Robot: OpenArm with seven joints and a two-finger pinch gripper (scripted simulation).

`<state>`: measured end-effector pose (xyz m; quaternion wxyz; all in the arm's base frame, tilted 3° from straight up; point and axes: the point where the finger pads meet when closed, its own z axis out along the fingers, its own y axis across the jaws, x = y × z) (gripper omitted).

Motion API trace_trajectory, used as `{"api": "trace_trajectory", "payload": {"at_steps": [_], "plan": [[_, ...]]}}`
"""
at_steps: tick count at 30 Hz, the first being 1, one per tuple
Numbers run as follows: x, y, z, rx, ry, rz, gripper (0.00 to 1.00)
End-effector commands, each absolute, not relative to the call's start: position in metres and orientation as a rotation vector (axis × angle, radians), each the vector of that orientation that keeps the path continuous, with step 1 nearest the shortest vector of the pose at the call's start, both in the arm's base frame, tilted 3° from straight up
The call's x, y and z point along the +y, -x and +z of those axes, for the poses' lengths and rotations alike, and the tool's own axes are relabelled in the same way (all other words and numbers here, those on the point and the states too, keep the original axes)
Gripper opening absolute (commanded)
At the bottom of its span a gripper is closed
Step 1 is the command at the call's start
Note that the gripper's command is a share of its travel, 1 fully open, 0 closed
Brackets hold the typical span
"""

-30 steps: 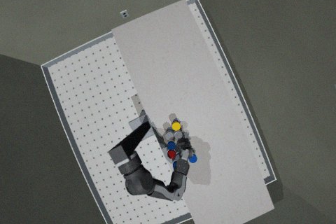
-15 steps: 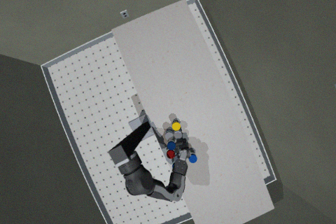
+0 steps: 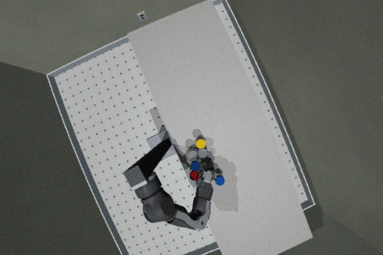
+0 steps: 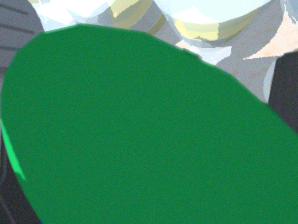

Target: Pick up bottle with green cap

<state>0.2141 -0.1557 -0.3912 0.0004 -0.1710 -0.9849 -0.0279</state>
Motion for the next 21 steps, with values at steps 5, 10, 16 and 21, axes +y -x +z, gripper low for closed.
{"api": "trace_trajectory", "payload": {"at_steps": [5,10,16,21], "plan": [[-0.157,-0.213,-0.381,-3.093,0.537,-0.079,0.45],[-0.159,-0.211,-0.369,-3.09,0.536,-0.067,0.45],[-0.16,-0.211,-0.367,-3.089,0.536,-0.065,0.45],[-0.159,-0.212,-0.365,-3.093,0.532,-0.074,0.45]]}}
